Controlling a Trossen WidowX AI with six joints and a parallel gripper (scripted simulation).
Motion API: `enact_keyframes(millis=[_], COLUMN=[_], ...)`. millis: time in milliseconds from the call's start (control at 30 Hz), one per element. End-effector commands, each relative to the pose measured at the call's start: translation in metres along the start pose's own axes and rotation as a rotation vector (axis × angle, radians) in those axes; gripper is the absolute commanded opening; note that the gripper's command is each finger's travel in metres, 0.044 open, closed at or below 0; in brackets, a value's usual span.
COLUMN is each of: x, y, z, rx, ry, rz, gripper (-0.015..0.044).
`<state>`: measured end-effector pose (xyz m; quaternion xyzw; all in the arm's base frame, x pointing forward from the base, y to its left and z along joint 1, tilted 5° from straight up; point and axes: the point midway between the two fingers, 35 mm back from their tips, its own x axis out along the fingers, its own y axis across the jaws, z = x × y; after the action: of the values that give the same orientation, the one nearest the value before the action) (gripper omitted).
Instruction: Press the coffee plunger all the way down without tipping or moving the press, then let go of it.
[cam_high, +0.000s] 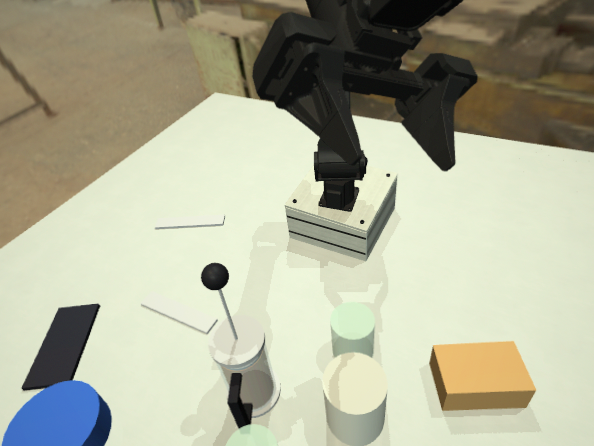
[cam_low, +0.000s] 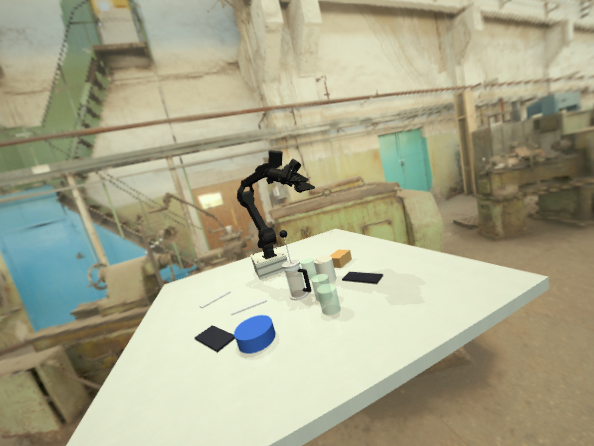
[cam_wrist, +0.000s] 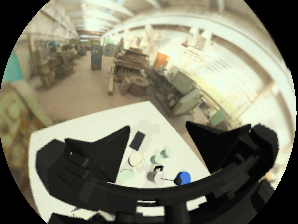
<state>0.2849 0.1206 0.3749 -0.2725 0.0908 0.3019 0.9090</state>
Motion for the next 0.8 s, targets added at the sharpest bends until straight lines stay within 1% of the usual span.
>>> enact_keyframes(millis=[0, 167, 233, 400, 633, 767], x=[-0.014, -0.044, -0.053, -0.051, -0.031, -0.03], y=[-0.033, -0.063, -0.068, -0.066, -0.046, -0.047], z=[-0.057, -0.132, -0.15, -0.162, -0.204, -0.204], rx=[0.28, 0.646, 0.73, 0.753, 0.755, 0.756], ry=[0.115, 0.213, 0.226, 0.23, 0.231, 0.231], rz=[-0.192, -0.466, -0.535, -0.557, -0.561, -0.563], gripper=[0.044, 0.044, 0.044, 0.044, 0.044, 0.044])
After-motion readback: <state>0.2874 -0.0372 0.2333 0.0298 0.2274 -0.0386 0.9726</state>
